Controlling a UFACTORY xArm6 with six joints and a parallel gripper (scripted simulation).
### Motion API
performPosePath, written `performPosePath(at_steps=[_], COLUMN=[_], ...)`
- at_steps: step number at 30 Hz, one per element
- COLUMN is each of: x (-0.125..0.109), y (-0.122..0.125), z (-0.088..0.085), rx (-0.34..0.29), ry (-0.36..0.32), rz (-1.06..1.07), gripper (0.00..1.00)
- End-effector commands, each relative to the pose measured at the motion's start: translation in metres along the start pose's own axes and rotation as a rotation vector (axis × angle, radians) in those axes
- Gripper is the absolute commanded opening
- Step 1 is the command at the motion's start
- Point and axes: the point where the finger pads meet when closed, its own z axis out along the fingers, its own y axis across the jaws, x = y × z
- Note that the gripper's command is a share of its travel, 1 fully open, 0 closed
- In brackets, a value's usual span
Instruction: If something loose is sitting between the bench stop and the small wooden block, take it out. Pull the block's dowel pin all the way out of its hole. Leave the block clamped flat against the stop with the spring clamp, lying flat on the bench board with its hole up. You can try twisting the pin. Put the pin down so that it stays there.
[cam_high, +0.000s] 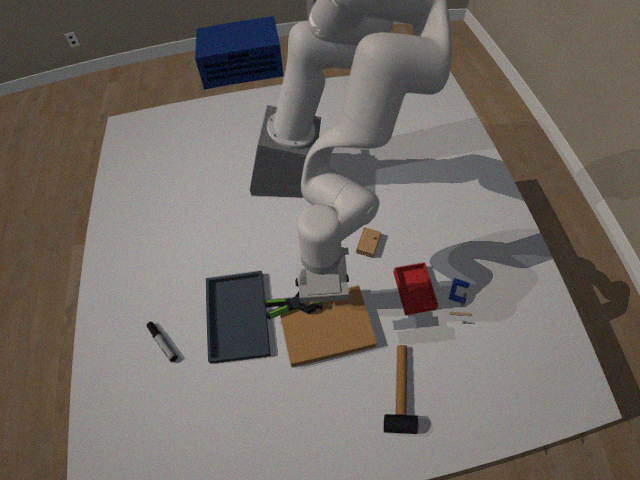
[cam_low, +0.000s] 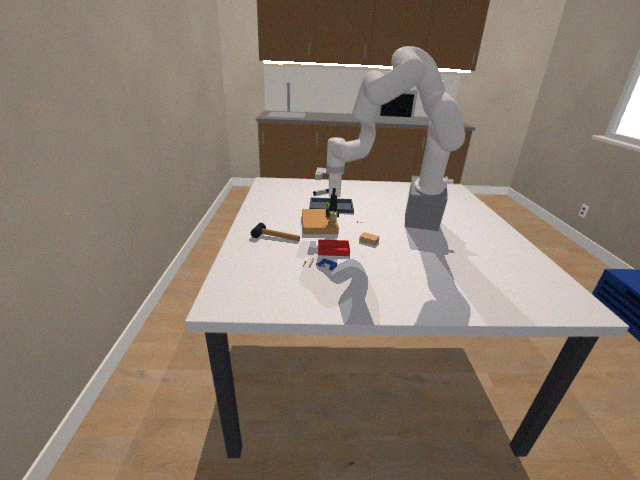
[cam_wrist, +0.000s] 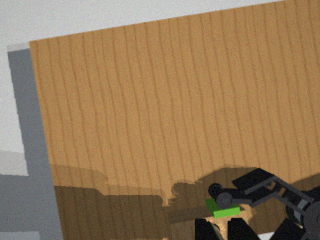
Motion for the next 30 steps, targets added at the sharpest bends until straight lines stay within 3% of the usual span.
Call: performPosePath(at_steps=[1,30], x=[0.0017,0.0017], y=[-0.0001,-0.0001], z=[-0.0012,-0.0015], rx=[0.004,0.003], ry=[0.009,0.01], rz=[-0.081,-0.36], gripper=[0.0,0.0])
